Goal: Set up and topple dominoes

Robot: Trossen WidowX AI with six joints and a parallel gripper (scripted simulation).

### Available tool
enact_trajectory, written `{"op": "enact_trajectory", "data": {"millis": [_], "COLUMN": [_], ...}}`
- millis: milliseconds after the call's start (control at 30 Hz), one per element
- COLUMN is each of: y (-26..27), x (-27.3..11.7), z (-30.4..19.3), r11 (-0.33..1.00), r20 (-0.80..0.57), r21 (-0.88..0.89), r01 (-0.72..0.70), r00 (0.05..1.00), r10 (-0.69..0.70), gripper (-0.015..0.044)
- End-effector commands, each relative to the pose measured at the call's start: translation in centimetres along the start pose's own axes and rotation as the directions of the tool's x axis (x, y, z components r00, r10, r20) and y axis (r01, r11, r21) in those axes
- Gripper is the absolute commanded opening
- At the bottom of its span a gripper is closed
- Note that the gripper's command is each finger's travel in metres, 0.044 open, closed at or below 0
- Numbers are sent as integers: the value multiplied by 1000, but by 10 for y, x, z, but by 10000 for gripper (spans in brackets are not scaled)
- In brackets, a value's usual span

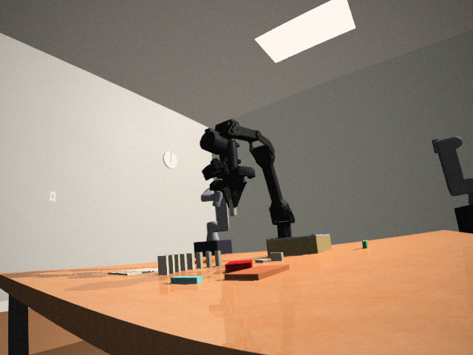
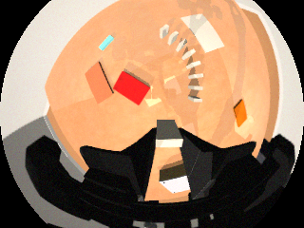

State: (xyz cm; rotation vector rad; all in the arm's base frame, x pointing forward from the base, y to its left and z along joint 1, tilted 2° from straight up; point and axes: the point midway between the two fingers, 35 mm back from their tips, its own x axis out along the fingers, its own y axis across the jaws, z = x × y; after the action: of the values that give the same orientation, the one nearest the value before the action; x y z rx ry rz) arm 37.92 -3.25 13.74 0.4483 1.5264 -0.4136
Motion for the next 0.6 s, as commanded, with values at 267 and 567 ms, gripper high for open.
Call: {"op": "enact_trajectory", "data": {"millis": [267, 567], "y": [-95, -94], "x": [11, 54], "z": [-15, -9], "r11": [1000, 1000], "r20": [0, 0], "r21": [-18, -18], "r01": [10, 10], "r00": [1000, 1000], "r10": [-10, -10], "gripper": [107, 107]}}
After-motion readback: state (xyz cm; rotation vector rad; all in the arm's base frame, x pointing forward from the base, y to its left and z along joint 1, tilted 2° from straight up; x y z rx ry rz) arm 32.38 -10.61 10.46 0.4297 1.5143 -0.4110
